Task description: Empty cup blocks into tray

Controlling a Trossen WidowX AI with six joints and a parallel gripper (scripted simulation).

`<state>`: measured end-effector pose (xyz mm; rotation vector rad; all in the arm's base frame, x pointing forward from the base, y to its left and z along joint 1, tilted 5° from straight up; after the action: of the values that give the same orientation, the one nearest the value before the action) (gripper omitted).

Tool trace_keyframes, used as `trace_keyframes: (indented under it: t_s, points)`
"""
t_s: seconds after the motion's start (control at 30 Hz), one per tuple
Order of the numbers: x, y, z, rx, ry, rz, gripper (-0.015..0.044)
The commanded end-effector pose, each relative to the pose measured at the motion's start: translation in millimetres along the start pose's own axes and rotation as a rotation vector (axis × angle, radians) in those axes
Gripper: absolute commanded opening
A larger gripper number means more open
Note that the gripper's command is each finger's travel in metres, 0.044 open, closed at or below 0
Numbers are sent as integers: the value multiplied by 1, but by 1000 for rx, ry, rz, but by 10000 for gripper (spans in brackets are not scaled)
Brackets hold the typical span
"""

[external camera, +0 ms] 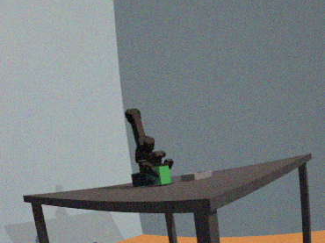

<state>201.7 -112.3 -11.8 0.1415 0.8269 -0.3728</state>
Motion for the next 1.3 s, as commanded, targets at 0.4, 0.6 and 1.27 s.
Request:
trace_keyframes:
  t_s: [0.4, 0.6, 1.27]
  points:
    - [-18, 0, 19, 3, -14, -5, 0]
    - [-24, 0, 26, 3, -14, -5, 0]
    - [-26, 24, 48, -56, -15, 59, 0]
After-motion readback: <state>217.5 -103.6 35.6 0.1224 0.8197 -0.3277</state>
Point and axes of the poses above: the point midway between the two fingers, 35 mm back from their tips, its own x axis out along the fingers, its own y axis across the jaws, z = x × y, the point moved 1 cm from there along -x, back along the fingers, and after that the axes turned 2 degrees about x, right-handed, at the moved point
